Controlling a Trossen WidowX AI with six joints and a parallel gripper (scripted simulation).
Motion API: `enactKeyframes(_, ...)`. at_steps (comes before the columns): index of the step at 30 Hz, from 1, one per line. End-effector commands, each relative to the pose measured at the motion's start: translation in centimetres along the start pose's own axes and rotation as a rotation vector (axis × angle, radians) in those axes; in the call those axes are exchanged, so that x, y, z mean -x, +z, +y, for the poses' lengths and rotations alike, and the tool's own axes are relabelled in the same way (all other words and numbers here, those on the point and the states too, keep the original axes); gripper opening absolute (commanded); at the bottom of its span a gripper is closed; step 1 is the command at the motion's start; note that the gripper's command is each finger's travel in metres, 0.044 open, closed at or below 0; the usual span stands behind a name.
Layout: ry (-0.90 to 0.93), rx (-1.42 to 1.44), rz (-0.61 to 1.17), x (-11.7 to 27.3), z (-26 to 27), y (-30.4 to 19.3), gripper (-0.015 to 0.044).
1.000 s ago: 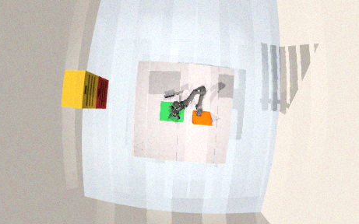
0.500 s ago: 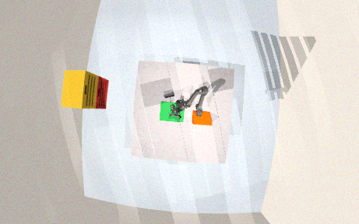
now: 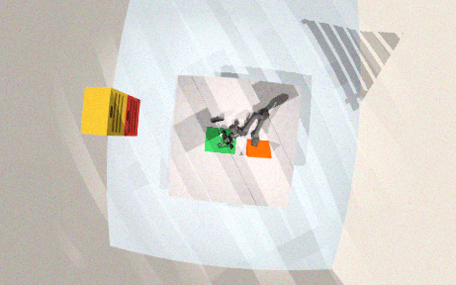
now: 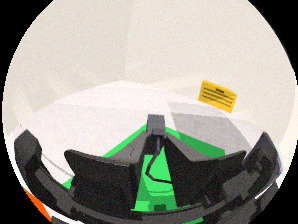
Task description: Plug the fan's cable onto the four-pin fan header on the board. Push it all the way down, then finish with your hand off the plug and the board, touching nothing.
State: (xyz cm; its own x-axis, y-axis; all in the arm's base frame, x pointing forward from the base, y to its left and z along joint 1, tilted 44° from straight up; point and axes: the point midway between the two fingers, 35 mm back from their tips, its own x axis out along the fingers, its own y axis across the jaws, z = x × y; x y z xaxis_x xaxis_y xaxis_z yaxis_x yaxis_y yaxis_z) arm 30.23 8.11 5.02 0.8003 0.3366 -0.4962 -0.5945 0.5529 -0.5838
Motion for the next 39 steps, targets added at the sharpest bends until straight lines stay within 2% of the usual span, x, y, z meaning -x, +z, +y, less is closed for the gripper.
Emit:
enactKeyframes(1, -0.003, 0.011, -0.004, 0.2, 0.1, 0.1, 0.0)
enactKeyframes(11, -0.005, 0.011, 0.132, -0.3, 0.1, 1.2, 0.0)
enactKeyframes(39, 0.005, 0.013, 0.114, 0.0, 0.1, -0.3, 0.0)
